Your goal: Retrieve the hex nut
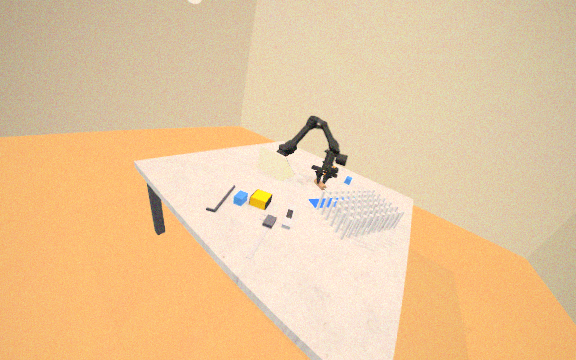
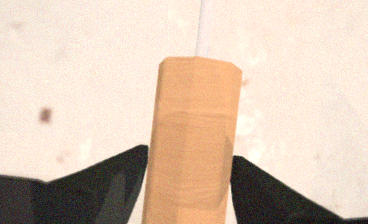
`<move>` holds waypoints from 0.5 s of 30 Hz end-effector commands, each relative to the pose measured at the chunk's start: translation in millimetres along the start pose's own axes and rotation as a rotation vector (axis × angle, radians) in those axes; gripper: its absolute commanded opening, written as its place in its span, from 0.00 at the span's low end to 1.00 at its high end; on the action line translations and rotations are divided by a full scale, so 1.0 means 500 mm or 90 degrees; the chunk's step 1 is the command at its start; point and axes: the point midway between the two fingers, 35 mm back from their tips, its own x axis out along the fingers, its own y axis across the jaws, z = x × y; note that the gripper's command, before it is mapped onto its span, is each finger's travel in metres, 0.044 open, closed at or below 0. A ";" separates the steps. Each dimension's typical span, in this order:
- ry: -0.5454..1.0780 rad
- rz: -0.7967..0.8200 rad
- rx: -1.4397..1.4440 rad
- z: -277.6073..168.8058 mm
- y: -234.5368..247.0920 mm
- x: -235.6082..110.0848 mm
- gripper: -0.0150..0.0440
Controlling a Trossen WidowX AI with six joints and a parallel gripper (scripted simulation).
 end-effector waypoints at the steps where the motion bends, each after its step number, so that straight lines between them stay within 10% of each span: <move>1: -0.002 -0.006 0.004 -0.007 -0.006 -0.001 0.25; 15: -0.001 -0.006 0.004 -0.024 -0.005 -0.006 0.25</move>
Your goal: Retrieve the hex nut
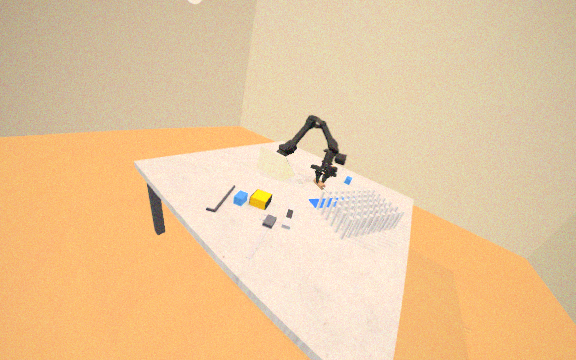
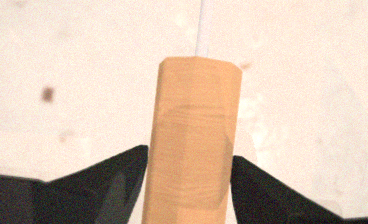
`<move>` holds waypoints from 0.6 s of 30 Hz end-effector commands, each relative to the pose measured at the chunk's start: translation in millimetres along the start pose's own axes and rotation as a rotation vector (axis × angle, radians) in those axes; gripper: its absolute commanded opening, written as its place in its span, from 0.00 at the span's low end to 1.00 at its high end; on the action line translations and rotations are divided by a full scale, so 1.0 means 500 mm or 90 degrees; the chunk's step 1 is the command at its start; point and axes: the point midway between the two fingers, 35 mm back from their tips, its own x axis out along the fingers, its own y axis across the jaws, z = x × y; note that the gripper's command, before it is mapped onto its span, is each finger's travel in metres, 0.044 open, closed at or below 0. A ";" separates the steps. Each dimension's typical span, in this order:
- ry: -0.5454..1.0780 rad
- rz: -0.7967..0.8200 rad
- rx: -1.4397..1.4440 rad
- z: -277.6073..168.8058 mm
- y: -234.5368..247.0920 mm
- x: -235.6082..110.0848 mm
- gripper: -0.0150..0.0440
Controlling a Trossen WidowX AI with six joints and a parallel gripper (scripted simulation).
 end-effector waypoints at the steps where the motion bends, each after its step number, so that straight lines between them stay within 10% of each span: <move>1: -0.002 -0.006 0.004 -0.007 -0.006 -0.001 0.25; 18: -0.002 -0.006 0.004 -0.024 -0.006 -0.007 0.25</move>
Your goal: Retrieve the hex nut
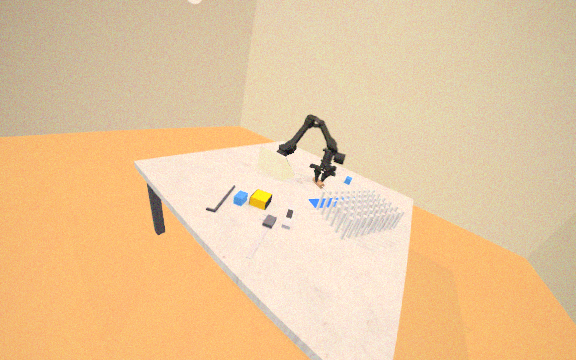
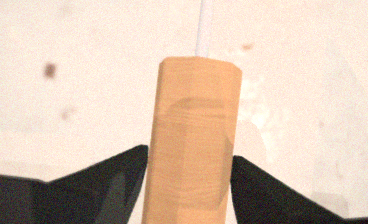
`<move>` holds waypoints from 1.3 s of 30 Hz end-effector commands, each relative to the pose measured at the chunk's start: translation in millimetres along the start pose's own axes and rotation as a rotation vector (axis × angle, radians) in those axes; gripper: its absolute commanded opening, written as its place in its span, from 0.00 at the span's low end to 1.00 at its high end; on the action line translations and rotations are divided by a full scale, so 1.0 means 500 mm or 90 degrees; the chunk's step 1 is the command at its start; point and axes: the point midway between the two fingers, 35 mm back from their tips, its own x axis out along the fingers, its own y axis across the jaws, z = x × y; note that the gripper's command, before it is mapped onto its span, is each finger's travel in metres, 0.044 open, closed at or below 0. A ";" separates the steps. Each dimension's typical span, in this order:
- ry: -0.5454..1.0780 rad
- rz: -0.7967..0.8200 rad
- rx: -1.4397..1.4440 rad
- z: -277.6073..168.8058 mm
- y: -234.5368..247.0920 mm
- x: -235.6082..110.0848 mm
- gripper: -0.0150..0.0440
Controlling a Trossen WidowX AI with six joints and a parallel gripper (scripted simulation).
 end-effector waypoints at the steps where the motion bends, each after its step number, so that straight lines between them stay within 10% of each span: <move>1: -0.002 -0.005 0.004 -0.002 -0.005 -0.002 0.25; 39: -0.002 -0.006 0.004 -0.048 -0.018 -0.063 0.25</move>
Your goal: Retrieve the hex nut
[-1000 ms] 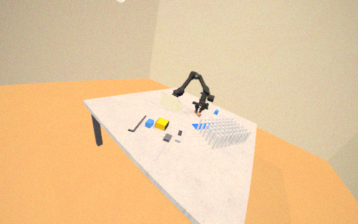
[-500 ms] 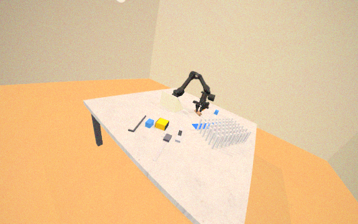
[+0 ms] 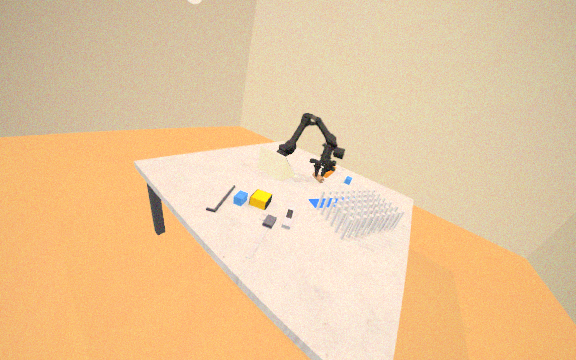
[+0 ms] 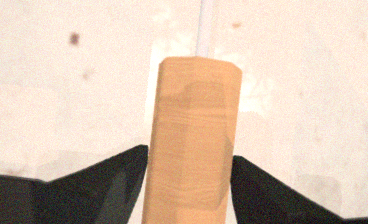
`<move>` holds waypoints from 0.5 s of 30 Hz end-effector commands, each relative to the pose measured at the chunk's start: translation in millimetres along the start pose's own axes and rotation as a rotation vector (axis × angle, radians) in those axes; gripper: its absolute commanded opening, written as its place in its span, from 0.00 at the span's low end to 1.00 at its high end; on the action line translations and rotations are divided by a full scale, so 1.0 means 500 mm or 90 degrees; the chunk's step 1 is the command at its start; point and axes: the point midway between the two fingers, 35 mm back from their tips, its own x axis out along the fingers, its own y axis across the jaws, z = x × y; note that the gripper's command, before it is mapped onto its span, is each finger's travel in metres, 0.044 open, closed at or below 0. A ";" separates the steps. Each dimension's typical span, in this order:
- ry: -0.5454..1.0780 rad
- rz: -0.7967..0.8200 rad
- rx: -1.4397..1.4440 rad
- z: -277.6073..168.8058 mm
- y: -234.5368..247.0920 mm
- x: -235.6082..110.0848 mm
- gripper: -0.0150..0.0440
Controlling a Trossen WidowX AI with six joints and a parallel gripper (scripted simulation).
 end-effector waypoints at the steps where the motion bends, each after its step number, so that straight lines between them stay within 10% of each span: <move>1: 0.003 -0.007 0.008 -0.027 -0.013 -0.004 0.25; 15: 0.001 -0.012 0.005 0.011 -0.028 -0.093 0.25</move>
